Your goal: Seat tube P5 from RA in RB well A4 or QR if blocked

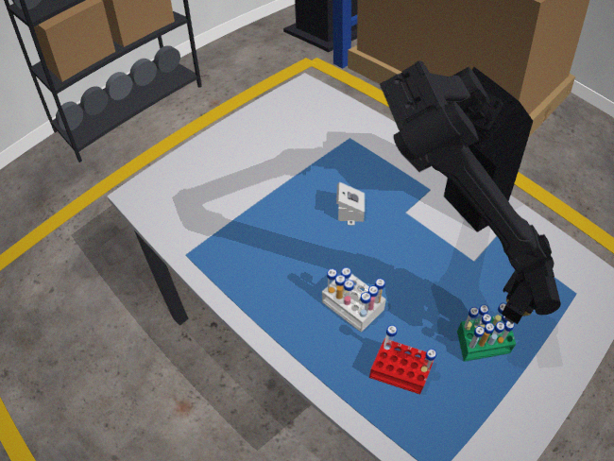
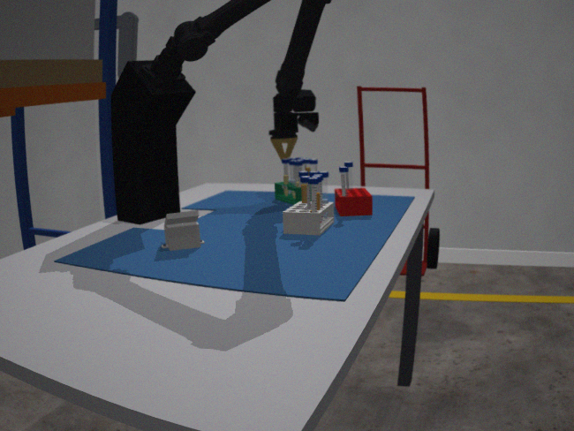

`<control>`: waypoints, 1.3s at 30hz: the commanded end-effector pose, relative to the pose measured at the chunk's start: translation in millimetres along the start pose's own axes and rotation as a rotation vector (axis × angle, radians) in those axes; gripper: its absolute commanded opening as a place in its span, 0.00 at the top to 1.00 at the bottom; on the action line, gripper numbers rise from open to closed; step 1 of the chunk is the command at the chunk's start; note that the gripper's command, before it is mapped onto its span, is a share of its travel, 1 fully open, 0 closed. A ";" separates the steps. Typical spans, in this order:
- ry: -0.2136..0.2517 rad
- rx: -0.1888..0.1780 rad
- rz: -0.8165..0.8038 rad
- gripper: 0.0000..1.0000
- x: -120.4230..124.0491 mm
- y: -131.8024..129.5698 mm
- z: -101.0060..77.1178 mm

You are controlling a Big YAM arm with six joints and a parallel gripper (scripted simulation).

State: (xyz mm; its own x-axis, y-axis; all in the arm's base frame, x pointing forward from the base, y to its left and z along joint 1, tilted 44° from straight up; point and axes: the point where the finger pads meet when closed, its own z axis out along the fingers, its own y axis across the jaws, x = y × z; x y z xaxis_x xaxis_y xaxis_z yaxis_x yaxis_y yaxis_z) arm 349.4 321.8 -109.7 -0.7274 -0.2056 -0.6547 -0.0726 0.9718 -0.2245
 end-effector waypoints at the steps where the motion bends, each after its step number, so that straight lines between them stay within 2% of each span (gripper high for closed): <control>1: -0.007 -0.002 0.000 0.76 -2.1 1.4 -2.0; 2: -0.007 -0.002 0.000 0.76 -2.1 1.4 -2.0; 3: -0.007 -0.002 0.000 0.70 -2.1 1.4 -2.0; 20: -0.007 -0.002 0.000 0.70 -2.1 1.4 -2.0; 21: -0.005 0.004 0.006 0.70 -2.9 -2.0 -7.3; 22: -0.012 -0.011 -0.003 0.70 -1.8 5.0 -16.3; 27: -0.013 -0.011 -0.003 0.70 -2.5 6.2 -24.3; 29: -0.021 -0.019 0.007 0.70 -11.0 13.0 -30.1; 39: -0.013 -0.012 -0.002 0.70 -3.6 5.8 -56.1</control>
State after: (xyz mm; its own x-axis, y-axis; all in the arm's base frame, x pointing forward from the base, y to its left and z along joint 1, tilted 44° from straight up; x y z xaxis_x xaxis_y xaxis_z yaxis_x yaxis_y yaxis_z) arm 324.5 327.0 -79.7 -0.7268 -0.2181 -0.6513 -0.0774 0.9682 -0.2378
